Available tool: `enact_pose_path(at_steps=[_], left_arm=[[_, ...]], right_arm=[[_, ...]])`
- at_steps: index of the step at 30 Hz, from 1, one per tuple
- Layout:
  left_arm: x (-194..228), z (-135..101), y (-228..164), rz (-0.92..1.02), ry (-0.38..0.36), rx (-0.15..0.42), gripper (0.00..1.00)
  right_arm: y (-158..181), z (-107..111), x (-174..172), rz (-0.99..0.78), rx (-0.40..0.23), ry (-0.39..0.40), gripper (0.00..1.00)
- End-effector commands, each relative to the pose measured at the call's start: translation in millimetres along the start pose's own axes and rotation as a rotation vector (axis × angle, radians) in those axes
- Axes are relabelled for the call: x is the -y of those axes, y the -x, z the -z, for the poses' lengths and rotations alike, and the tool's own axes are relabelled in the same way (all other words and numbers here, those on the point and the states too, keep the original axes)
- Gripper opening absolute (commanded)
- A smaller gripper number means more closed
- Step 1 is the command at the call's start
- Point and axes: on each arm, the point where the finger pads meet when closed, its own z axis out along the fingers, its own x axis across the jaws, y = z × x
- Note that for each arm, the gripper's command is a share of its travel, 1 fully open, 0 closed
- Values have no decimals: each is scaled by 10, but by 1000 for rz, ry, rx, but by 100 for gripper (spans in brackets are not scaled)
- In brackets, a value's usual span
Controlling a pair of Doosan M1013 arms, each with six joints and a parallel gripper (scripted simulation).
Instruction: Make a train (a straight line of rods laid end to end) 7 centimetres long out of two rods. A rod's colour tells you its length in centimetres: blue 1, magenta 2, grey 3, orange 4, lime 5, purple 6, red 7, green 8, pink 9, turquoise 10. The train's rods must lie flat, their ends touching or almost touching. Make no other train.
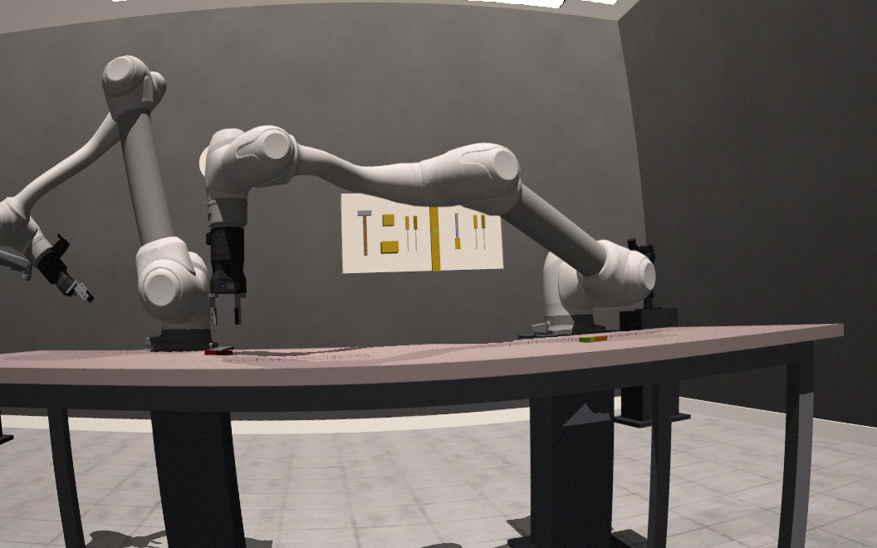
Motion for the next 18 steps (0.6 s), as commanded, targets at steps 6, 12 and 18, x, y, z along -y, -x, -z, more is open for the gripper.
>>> enact_pose_path(at_steps=[6, 12, 18], left_arm=[[34, 44, -12, 340, 3, 10, 100], [41, 59, -36, 581, 2, 10, 100], [40, 65, -55, 711, 1, 10, 100]], right_arm=[[-1, 4, 1, 0, 0, 1, 100], [-1, 4, 1, 0, 0, 1, 100], [-1, 4, 1, 0, 0, 1, 100]])
